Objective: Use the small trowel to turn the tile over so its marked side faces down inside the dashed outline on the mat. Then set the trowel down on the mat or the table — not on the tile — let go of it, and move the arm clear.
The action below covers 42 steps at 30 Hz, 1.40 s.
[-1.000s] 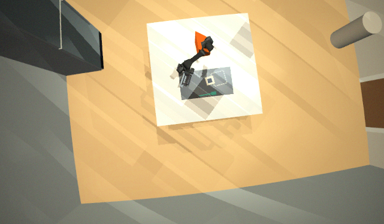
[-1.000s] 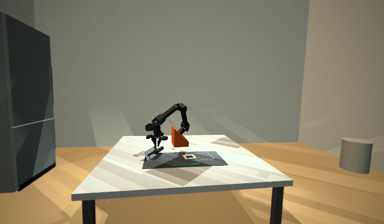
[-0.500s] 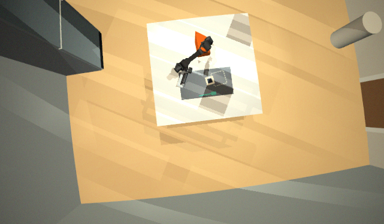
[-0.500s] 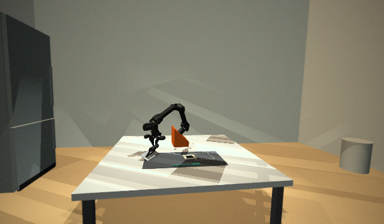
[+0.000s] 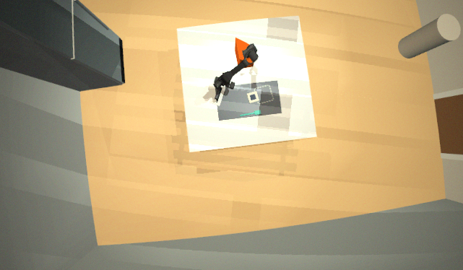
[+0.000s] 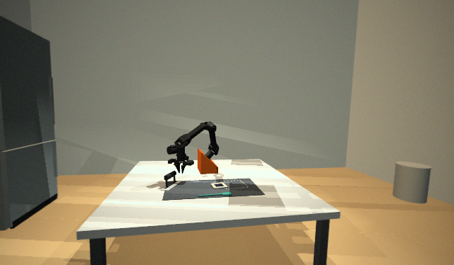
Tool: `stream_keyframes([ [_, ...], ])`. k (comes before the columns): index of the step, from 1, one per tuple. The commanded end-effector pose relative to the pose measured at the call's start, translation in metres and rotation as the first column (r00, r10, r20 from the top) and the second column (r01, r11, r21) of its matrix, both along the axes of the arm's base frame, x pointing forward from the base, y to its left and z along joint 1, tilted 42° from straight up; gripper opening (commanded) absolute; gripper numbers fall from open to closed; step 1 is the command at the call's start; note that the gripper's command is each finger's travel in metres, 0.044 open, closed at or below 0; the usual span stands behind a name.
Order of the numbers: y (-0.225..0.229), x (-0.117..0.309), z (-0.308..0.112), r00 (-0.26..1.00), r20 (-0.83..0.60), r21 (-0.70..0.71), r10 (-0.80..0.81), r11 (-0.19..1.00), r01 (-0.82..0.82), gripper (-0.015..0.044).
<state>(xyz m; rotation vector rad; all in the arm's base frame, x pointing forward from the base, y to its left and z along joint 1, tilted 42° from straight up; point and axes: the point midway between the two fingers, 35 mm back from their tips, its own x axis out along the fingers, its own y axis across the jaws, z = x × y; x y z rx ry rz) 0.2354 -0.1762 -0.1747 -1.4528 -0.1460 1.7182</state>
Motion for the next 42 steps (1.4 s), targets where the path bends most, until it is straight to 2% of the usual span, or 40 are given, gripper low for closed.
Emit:
stream_keyframes([
  [1, 0.01, 0.015, 0.022, 1.0, 0.006, -0.003, -0.003, 1.0, 0.003, 0.01],
  [6, 0.025, 0.028, 0.043, 1.0, 0.007, 0.0, -0.001, 1.0, 0.001, 0.01],
  [21, 0.024, 0.028, 0.04, 1.0, 0.013, -0.006, 0.011, 1.0, -0.011, 0.01],
  [25, 0.024, 0.028, 0.04, 1.0, 0.012, -0.006, 0.011, 1.0, -0.011, 0.0],
  [39, 0.024, 0.028, 0.04, 1.0, 0.012, -0.006, 0.011, 1.0, -0.011, 0.0],
  [42, 0.024, 0.028, 0.04, 1.0, 0.012, -0.006, 0.011, 1.0, -0.011, 0.0079],
])
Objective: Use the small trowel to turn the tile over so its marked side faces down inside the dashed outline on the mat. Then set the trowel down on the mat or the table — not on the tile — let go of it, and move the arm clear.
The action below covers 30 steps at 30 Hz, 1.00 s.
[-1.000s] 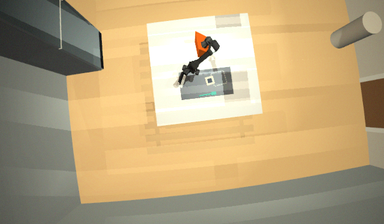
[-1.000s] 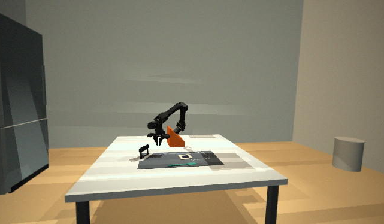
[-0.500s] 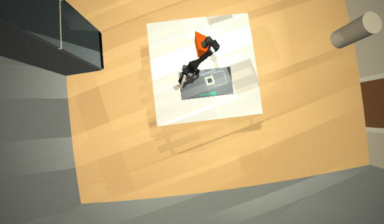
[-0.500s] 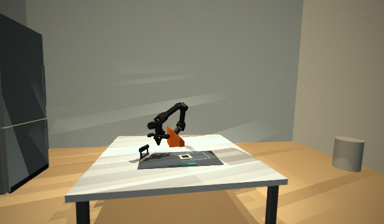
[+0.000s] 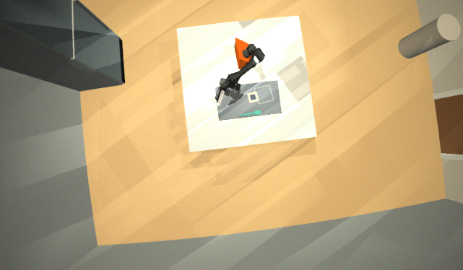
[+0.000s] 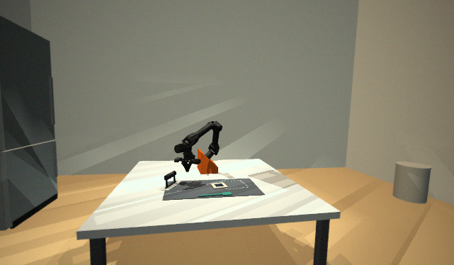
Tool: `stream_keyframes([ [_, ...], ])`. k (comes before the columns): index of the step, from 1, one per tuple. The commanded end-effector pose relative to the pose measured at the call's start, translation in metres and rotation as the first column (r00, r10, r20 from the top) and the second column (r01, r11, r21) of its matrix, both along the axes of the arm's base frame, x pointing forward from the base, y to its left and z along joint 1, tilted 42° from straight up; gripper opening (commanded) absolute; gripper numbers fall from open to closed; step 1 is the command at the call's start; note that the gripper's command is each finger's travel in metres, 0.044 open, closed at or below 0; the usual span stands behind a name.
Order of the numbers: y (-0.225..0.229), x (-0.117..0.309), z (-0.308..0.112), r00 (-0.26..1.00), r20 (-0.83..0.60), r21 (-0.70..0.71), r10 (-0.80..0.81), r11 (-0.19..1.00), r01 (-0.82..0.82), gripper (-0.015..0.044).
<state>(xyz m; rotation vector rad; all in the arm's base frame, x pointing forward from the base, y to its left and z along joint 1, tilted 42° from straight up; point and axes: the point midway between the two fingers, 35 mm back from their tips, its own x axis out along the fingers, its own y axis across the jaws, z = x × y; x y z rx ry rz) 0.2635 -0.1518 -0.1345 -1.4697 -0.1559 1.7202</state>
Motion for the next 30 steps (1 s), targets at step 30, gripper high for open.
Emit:
stream_keyframes([
  [30, 0.0, 0.0, 0.0, 1.0, 0.0, 0.0, 0.0, 1.0, 0.0, 0.0],
])
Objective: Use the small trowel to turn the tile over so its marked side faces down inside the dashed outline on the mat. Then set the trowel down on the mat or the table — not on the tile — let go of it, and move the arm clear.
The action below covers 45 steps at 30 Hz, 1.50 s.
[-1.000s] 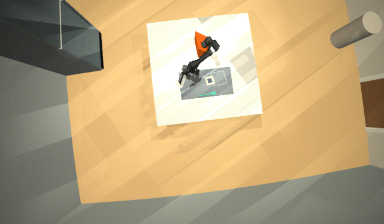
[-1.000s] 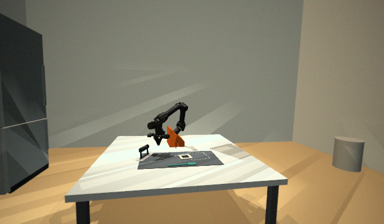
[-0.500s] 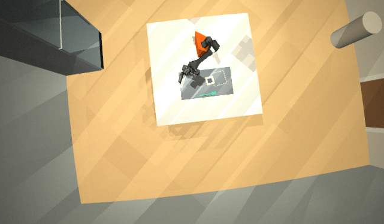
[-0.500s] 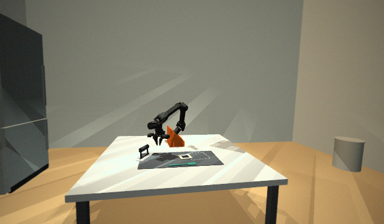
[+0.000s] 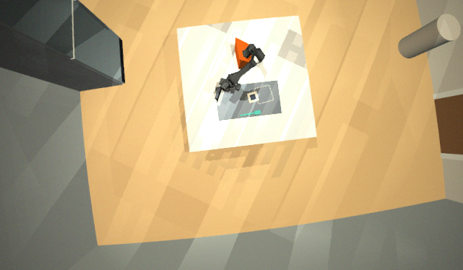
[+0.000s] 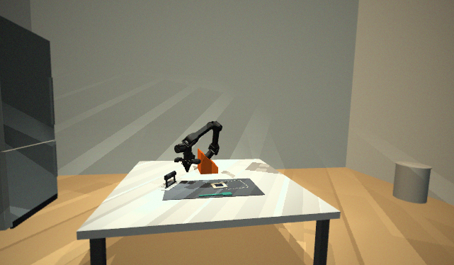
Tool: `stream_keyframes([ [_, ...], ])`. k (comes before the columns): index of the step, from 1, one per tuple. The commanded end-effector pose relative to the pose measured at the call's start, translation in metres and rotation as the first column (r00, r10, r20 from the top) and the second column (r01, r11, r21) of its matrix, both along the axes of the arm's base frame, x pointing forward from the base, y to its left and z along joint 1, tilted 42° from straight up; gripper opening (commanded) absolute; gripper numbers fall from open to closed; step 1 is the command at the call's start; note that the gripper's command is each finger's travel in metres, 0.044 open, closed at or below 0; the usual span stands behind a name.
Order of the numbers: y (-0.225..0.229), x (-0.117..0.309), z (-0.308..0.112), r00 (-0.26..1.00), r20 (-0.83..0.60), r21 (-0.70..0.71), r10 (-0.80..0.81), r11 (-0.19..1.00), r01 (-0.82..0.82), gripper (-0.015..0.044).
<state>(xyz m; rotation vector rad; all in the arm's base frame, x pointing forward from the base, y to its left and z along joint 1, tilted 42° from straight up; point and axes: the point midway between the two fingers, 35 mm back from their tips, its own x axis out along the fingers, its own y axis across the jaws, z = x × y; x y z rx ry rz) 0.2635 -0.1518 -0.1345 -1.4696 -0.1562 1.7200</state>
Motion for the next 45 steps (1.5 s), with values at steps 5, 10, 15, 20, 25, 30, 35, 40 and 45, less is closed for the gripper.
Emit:
stream_keyframes([
  [5, 0.0, 0.0, 0.0, 1.0, 0.0, 0.0, 0.0, 1.0, 0.0, 0.0],
  [10, 0.0, 0.0, 0.0, 1.0, 0.0, 0.0, 0.0, 1.0, 0.0, 0.0],
  [15, 0.0, 0.0, 0.0, 1.0, 0.0, 0.0, 0.0, 1.0, 0.0, 0.0126],
  [20, -0.005, 0.002, -0.002, 0.993, 0.08, -0.01, 0.092, 0.996, -0.091, 0.0257],
  [25, -0.013, 0.006, -0.005, 0.956, 0.19, -0.037, 0.221, 0.975, -0.218, 0.027],
  [30, -0.02, 0.009, -0.008, 0.891, 0.293, -0.077, 0.345, 0.938, -0.338, 0.027],
  [35, -0.027, 0.012, -0.011, 0.799, 0.387, -0.131, 0.46, 0.885, -0.446, 0.027],
  [40, -0.034, 0.014, -0.014, 0.683, 0.467, -0.195, 0.562, 0.819, -0.54, 0.027],
  [45, -0.041, 0.017, -0.018, 0.546, 0.532, -0.268, 0.647, 0.74, -0.616, 0.027],
])
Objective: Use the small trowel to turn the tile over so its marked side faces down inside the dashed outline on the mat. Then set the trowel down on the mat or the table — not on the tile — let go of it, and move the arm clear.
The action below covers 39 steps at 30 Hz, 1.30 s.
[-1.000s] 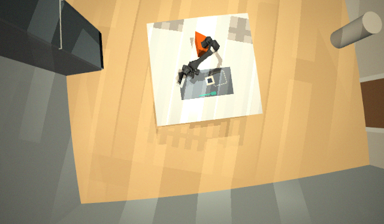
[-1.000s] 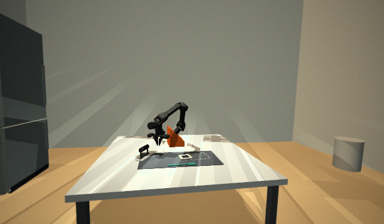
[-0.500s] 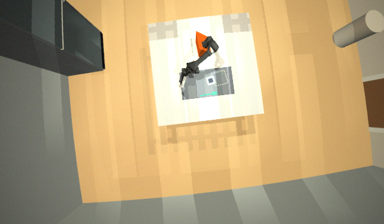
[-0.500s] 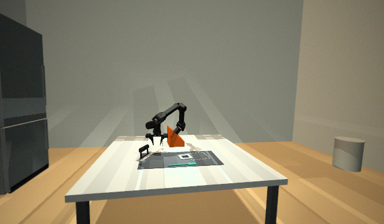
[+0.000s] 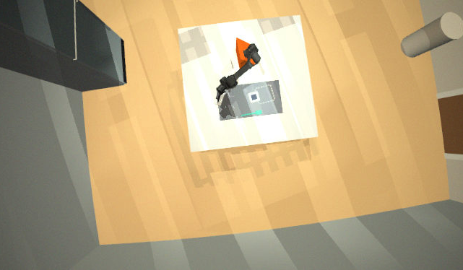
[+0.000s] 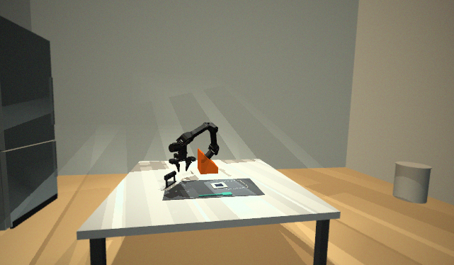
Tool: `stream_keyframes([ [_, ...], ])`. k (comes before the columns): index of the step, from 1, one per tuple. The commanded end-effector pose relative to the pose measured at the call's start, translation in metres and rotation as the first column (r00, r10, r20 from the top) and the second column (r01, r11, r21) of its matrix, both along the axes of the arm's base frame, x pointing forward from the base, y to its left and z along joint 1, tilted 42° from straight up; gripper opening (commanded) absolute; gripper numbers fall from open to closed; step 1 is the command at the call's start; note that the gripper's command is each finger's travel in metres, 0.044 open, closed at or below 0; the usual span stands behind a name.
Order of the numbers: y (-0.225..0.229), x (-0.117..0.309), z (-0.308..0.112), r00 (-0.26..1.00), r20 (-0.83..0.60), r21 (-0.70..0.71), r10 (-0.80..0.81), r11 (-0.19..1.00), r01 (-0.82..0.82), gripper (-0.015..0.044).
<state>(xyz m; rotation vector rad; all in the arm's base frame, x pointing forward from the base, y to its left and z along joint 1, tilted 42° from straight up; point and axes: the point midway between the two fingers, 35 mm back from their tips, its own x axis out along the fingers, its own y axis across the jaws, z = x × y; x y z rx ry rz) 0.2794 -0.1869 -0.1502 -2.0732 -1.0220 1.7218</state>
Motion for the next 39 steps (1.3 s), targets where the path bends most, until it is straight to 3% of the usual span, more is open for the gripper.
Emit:
stream_keyframes([
  [1, -0.007, 0.001, -0.002, 0.99, 0.089, -0.015, 0.105, 0.994, -0.105, 0.027],
  [9, -0.018, 0.004, -0.007, 0.914, 0.261, -0.067, 0.31, 0.951, -0.303, 0.027],
  [18, -0.03, 0.007, -0.013, 0.745, 0.426, -0.165, 0.514, 0.853, -0.495, 0.027],
  [39, -0.054, 0.01, -0.026, 0.108, 0.613, -0.496, 0.783, 0.487, -0.719, 0.027],
])
